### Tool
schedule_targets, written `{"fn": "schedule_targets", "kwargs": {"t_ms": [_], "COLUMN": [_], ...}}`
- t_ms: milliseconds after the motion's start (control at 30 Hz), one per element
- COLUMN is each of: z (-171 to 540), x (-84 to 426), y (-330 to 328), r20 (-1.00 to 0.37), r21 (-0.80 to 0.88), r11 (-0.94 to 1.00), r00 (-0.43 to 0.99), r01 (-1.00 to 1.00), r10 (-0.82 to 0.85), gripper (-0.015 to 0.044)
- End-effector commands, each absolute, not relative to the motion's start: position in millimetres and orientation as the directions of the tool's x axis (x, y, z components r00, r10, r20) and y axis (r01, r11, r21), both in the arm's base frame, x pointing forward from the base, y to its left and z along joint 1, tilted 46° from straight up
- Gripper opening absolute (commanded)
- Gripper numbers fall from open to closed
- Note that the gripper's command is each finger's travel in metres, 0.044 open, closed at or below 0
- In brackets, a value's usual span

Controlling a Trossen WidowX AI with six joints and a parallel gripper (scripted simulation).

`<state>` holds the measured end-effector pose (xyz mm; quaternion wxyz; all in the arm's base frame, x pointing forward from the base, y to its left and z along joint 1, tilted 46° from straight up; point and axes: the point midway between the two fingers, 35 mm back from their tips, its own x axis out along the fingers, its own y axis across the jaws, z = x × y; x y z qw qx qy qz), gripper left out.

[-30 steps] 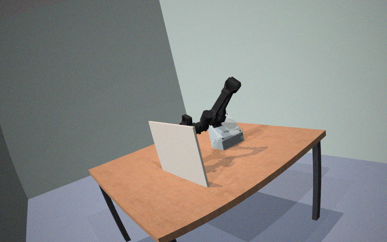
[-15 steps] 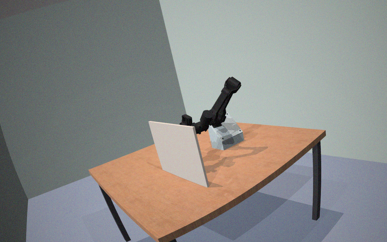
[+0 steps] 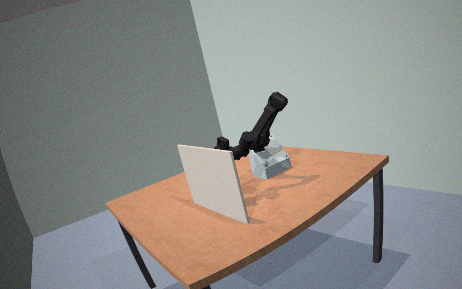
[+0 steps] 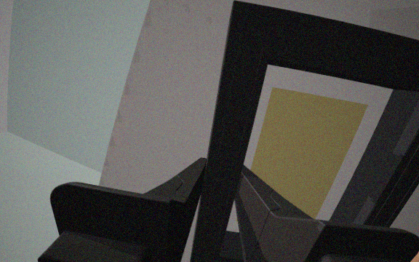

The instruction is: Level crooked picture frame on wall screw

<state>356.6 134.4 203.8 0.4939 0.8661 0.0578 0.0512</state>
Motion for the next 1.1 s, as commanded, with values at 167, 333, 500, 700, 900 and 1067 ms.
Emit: {"fn": "schedule_targets", "kwargs": {"t_ms": [167, 333, 500, 700, 900, 1067], "z": [204.9, 204.6, 204.6, 204.8, 204.1, 202.8], "x": [357.1, 357.1, 357.1, 357.1, 357.1, 357.0], "y": [131.7, 131.8, 131.7, 131.4, 131.9, 133.0], "r20": [0.036, 0.036, 0.036, 0.036, 0.036, 0.036], "r21": [0.859, 0.859, 0.859, 0.859, 0.859, 0.859], "r11": [-0.511, -0.511, -0.511, -0.511, -0.511, -0.511], "r00": [0.989, 0.989, 0.989, 0.989, 0.989, 0.989], "r01": [0.042, 0.042, 0.042, 0.042, 0.042, 0.042], "r10": [0.142, 0.142, 0.142, 0.142, 0.142, 0.142], "gripper": [0.0, 0.0, 0.0, 0.0, 0.0, 0.0]}}
